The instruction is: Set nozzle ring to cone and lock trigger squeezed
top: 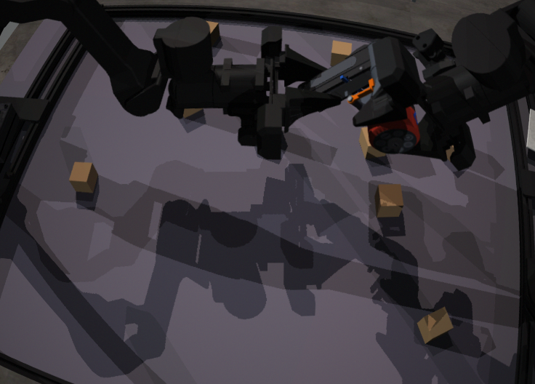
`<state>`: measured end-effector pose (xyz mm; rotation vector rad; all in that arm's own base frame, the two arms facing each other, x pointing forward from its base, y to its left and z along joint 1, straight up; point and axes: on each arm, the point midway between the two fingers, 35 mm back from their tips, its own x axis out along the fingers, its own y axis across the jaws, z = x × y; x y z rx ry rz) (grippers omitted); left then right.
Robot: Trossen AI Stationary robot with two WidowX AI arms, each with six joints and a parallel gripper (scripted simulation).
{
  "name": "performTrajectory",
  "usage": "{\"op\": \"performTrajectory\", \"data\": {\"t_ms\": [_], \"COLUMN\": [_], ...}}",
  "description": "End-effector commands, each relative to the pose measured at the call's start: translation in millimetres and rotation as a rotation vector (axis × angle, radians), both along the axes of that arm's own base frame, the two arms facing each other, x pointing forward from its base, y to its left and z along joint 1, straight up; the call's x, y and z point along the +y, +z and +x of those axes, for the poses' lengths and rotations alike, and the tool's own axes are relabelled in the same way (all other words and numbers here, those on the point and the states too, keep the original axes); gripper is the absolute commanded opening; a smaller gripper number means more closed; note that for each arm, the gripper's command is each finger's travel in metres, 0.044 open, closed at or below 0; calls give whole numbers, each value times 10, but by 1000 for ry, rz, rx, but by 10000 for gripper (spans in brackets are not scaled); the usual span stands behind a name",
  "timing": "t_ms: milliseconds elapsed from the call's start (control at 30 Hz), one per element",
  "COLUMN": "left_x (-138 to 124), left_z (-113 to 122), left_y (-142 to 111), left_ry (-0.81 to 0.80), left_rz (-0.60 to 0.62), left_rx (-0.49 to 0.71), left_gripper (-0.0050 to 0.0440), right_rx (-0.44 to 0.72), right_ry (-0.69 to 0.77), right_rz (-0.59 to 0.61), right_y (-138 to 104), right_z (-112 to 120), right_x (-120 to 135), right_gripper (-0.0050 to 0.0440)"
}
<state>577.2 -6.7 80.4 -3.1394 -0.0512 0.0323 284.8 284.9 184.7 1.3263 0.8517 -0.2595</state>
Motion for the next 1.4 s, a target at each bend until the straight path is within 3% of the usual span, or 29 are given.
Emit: {"op": "performTrajectory", "data": {"t_ms": [0,167,200,567,633,800,1067,1367], "left_x": [36,36,36,36,36,36,36,36], "left_z": [21,21,21,21,21,21,21,21], "left_y": [65,65,65,65,65,65,65,65], "left_ry": [14,14,14,14,14,14,14,14], "left_rz": [-1,-1,-1,-1,-1,-1,-1,-1], "left_rx": [-21,-21,-21,-21,-21,-21,-21,-21], "left_gripper": [0,0,0,0,0,0,0,0], "right_rx": [87,138,83,83,83,83,83,83], "right_ry": [-7,-9,-5,-5,-5,-5,-5,-5], "right_rz": [-37,-62,-39,-39,-39,-39,-39,-39], "right_y": [-8,-7,-1,-1,-1,-1,-4,150], "right_z": [9,8,-2,-2,-2,-2,-15,-136], "right_x": [9,4,-8,-8,-8,-8,-38,-99], "right_gripper": [0,0,24,288,288,400,400,400]}}
